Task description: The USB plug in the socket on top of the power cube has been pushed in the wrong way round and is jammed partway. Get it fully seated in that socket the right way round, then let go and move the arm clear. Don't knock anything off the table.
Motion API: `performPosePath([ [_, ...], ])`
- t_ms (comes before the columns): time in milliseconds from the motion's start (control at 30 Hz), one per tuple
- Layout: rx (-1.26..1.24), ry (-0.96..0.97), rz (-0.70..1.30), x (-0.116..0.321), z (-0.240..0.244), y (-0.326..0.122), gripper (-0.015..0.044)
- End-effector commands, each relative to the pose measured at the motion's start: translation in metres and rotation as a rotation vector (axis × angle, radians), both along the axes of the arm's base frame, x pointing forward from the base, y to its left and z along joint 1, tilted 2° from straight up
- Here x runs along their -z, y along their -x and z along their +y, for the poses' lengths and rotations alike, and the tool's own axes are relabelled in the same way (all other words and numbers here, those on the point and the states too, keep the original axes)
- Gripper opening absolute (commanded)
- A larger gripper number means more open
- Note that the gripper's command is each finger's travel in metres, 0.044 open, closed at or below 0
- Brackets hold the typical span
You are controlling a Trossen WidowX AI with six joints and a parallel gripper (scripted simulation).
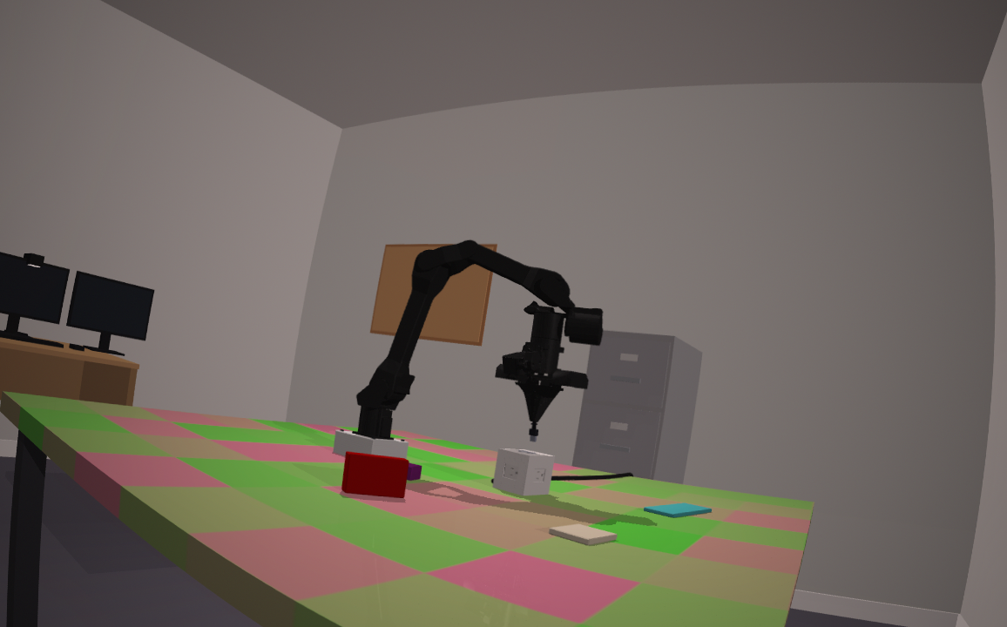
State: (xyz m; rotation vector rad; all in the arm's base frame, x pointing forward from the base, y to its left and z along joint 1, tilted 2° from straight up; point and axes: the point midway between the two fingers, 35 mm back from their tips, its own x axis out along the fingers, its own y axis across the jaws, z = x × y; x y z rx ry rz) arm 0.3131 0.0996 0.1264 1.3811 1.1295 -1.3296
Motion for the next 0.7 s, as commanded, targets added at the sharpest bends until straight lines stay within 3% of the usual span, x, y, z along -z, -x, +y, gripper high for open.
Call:
performPosePath([
  [0,-0.003,0.003,0.001,0.0008,-0.0005,0.0001,0.0000],
  [667,-0.009,0.013,0.003,0.0032,-0.0017,0.0003,0.0000],
])
